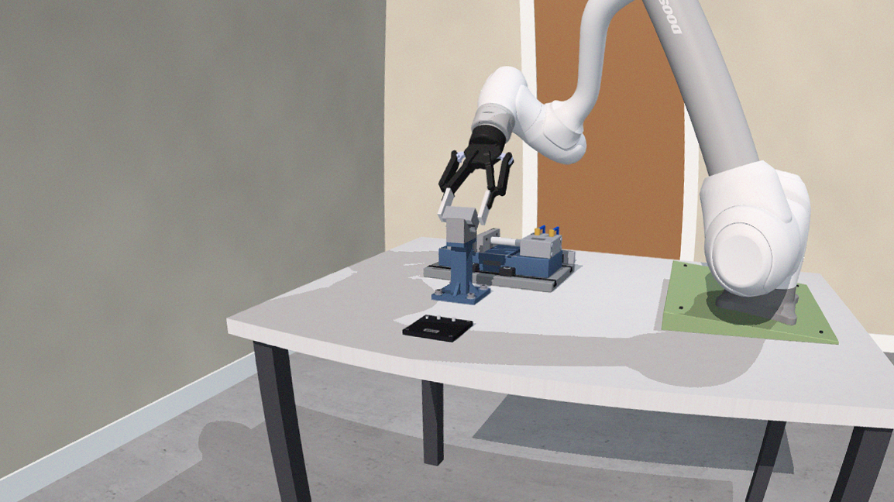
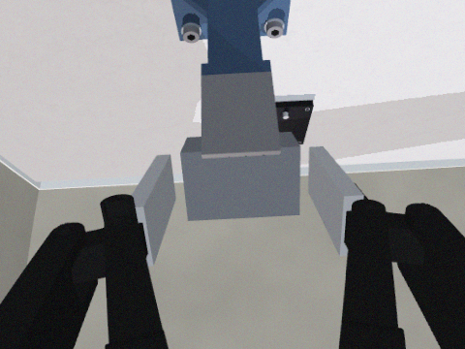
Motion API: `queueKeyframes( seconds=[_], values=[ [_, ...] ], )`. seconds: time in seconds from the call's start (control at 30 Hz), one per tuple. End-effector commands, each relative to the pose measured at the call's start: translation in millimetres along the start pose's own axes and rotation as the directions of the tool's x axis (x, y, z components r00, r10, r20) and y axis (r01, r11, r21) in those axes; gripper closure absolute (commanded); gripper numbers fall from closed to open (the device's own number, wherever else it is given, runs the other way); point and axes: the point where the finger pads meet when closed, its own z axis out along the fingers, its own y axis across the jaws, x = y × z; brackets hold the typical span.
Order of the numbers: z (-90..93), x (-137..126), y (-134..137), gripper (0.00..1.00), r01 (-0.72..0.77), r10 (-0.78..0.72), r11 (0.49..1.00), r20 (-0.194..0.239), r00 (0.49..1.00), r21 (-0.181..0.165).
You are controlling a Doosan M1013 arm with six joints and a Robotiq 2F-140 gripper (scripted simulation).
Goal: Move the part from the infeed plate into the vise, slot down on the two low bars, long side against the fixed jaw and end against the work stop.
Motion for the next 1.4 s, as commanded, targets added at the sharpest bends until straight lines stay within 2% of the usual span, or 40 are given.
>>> queueKeyframes(
  seconds=[0.0, 0.97, 1.0, 1.37],
  values=[
    [-0.1, -0.1, 0.0, 0.49, 0.000, 0.000, 1.000, 0.000, 1.000, 0.000],
    [-0.1, -0.1, 0.0, 0.49, 0.000, 0.000, 1.000, 0.000, 1.000, 0.000],
    [-0.1, -0.1, 0.0, 1.00, 0.000, 0.000, 1.000, 0.000, 1.000, 0.000],
    [-0.1, -0.1, 0.0, 1.00, 0.000, 0.000, 1.000, 0.000, 1.000, 0.000]
  ],
)
